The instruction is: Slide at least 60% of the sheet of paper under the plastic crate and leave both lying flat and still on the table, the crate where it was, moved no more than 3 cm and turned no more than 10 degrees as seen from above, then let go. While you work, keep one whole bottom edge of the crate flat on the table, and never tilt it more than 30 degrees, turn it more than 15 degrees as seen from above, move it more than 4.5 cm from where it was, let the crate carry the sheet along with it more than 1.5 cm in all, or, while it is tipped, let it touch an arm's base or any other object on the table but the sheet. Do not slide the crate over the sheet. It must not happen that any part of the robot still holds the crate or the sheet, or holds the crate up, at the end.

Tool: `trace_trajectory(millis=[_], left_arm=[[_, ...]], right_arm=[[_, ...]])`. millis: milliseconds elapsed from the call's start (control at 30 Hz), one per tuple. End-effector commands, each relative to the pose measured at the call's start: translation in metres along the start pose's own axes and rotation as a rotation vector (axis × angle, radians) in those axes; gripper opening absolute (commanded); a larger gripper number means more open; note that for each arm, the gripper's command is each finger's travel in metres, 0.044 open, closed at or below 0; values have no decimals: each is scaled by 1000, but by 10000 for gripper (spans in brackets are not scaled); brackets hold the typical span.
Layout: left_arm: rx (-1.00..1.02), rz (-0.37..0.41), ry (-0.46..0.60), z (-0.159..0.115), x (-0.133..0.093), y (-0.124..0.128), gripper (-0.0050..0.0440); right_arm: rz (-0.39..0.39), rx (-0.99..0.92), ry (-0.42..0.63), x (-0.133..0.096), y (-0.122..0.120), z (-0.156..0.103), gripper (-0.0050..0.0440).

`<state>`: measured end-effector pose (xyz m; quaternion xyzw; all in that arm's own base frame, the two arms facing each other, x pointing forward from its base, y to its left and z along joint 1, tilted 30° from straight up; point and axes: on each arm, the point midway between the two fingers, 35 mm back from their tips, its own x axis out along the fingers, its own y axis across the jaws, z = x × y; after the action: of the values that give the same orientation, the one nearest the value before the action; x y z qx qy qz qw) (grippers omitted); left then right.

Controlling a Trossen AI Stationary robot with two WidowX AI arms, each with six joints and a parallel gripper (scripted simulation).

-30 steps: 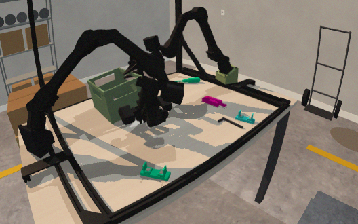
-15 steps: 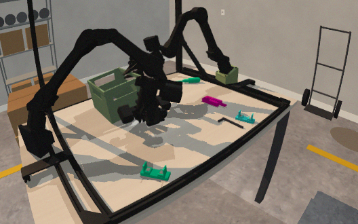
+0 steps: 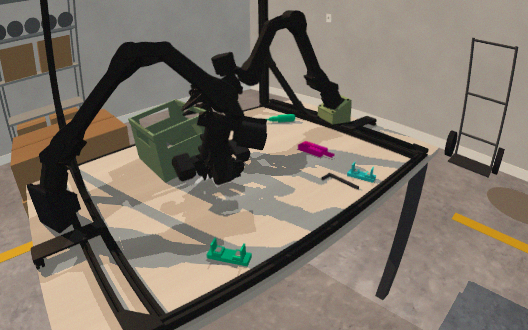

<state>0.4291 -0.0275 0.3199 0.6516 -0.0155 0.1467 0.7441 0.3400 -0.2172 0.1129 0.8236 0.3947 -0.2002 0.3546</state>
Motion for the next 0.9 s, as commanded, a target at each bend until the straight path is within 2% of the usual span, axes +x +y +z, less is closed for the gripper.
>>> trace_trajectory(millis=[0, 867], left_arm=[[-21, 79, -1, 1, -2, 31, 0], [-21, 79, -1, 1, -2, 31, 0]], right_arm=[[-19, 0, 9, 9, -4, -5, 60], [-19, 0, 9, 15, -5, -16, 60]])
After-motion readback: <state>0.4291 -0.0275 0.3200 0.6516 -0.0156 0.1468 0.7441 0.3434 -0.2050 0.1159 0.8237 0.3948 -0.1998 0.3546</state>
